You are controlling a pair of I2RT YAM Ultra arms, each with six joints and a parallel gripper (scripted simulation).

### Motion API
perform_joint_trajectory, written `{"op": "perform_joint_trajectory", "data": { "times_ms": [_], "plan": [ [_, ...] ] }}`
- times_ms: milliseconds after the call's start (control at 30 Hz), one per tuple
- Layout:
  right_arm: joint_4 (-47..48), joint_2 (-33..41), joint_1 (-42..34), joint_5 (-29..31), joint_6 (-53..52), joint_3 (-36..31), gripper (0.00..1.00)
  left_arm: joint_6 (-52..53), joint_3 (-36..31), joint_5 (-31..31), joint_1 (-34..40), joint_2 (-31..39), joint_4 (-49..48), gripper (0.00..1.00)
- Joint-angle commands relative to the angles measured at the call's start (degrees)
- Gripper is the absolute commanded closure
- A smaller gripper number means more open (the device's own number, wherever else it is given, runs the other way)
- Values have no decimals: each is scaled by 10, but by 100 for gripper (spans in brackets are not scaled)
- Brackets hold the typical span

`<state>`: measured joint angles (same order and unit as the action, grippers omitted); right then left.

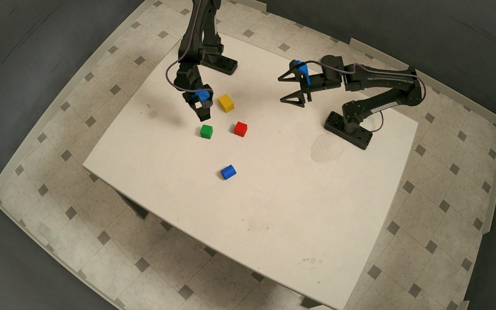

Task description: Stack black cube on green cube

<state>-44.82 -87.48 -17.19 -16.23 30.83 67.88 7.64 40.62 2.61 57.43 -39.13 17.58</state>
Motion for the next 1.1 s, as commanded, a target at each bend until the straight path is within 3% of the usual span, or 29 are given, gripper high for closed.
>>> {"op": "perform_joint_trajectory", "data": {
  "times_ms": [0,1067],
  "plan": [
    [19,-10,1,-11,2,-7,65,1,1,-2,-2,-1,-14,0],
    [167,-41,10,-14,9,-127,65,1,1,-2,-2,-1,-14,0]
  ]
}}
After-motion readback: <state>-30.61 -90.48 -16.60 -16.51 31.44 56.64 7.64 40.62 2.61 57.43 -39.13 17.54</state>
